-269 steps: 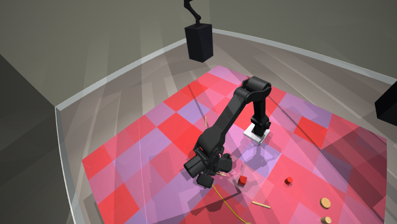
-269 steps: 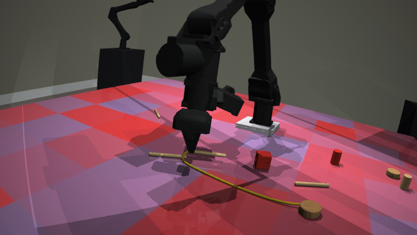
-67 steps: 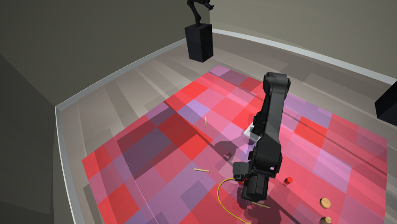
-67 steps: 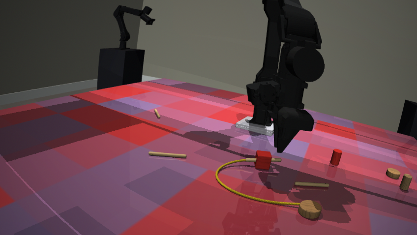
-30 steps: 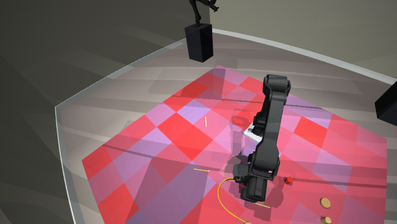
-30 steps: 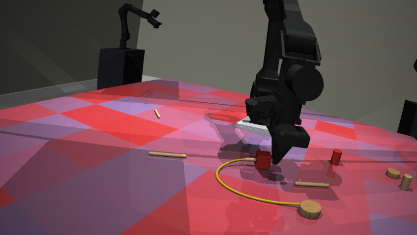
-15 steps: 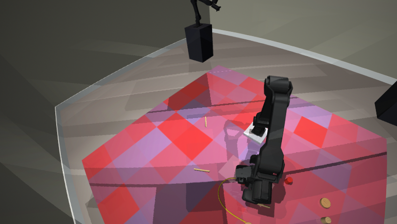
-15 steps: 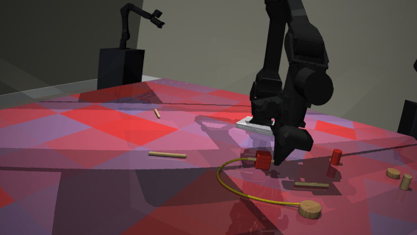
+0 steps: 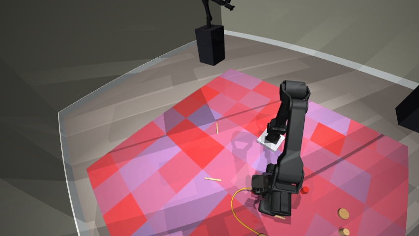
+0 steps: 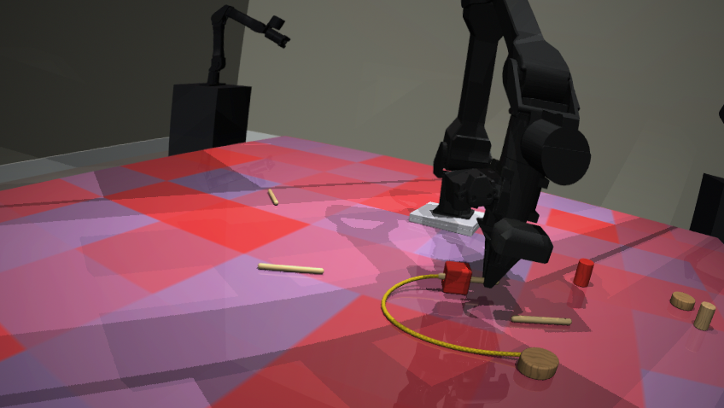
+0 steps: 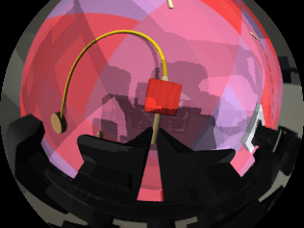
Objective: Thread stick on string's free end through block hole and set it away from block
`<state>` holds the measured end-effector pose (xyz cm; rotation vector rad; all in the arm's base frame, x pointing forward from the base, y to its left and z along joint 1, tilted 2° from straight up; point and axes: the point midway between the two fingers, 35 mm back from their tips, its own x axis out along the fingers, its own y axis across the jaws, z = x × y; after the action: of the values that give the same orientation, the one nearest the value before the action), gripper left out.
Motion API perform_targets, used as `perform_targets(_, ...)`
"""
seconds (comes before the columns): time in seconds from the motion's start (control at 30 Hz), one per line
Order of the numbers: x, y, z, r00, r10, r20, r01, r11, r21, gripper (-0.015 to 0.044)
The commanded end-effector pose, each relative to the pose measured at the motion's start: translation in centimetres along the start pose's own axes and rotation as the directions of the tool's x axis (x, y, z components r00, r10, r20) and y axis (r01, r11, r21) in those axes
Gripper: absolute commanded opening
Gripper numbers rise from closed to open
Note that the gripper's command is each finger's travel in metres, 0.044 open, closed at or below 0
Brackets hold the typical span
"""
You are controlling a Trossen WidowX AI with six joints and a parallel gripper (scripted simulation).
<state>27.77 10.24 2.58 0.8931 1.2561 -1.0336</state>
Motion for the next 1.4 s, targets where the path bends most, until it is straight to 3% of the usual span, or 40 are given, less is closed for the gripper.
perform_targets(0.0, -0.1, 0.1, -0.4, 1.000, 0.001, 0.002, -0.001, 1.000, 0.004, 0.0000)
perform_targets(1.37, -0.6, 0.3, -5.7, 1.000, -0.023, -0.002, 0.023, 0.999, -0.026, 0.0000)
